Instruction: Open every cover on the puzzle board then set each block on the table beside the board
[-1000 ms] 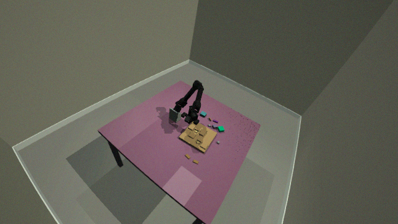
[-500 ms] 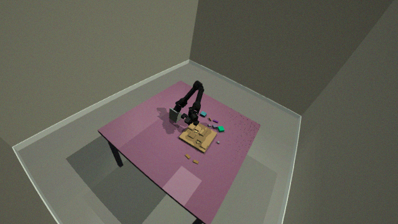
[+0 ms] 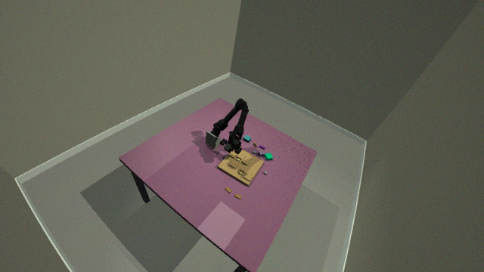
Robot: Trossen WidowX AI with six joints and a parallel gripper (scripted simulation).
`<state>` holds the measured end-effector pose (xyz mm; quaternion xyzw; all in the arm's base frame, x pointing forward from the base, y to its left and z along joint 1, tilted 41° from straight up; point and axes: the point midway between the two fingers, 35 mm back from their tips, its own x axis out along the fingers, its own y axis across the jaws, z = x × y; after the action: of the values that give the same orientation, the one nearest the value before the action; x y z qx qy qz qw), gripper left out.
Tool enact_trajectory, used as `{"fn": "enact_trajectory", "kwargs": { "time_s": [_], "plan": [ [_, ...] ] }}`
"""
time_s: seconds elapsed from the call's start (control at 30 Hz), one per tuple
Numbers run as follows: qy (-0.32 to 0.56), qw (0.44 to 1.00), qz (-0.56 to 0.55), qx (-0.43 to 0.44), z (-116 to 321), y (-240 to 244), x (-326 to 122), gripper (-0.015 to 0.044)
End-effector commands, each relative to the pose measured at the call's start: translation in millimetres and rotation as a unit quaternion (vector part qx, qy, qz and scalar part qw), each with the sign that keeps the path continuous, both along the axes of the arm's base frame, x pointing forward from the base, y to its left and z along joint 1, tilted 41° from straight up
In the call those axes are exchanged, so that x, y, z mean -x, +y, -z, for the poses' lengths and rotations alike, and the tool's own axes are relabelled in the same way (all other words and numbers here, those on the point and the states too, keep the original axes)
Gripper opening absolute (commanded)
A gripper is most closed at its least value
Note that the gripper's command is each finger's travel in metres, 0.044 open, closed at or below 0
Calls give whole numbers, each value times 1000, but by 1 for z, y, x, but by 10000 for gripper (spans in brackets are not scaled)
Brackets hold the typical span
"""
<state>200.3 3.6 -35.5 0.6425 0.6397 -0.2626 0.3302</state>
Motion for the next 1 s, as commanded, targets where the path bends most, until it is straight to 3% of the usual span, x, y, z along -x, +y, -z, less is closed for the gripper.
{"fn": "enact_trajectory", "kwargs": {
  "time_s": [0.0, 0.97],
  "plan": [
    [5, 1000, 2, -4, 4, 4, 2, 0],
    [5, 1000, 1, -5, 17, 13, -8, 0]
  ]
}}
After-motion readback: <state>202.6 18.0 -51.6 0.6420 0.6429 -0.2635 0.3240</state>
